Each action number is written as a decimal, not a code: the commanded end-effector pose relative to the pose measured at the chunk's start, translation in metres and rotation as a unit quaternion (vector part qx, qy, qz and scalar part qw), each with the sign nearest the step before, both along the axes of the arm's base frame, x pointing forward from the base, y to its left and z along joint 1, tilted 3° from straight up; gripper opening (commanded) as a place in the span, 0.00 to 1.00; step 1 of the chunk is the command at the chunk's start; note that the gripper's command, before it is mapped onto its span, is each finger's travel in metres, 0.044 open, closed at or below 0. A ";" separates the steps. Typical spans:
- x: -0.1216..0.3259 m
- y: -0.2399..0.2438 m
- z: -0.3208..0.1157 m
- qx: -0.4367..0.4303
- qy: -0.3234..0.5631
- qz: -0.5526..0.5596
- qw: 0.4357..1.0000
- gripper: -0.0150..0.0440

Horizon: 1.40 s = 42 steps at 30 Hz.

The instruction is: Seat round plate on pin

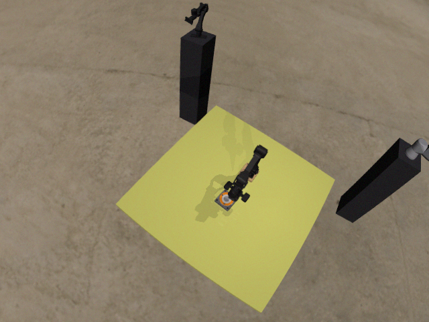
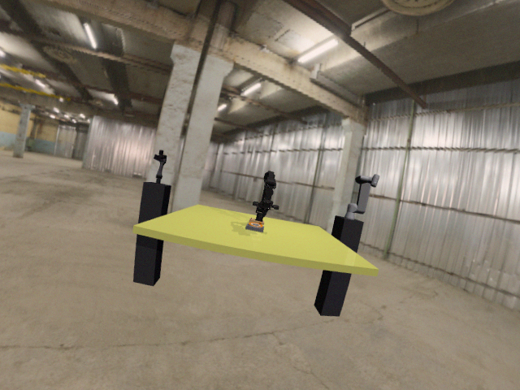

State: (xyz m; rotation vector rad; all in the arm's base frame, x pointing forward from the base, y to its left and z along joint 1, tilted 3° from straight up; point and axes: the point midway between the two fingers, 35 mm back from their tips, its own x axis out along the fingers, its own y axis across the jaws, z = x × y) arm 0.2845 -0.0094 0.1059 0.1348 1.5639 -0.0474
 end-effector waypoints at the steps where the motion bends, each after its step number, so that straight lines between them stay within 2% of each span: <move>1: 0.000 -0.001 -0.002 -0.005 0.006 0.010 1.000 0.25; 12: 0.000 0.002 -0.048 -0.005 0.006 0.010 1.000 0.25; 42: -0.024 -0.016 -0.050 -0.006 0.007 0.010 1.000 0.25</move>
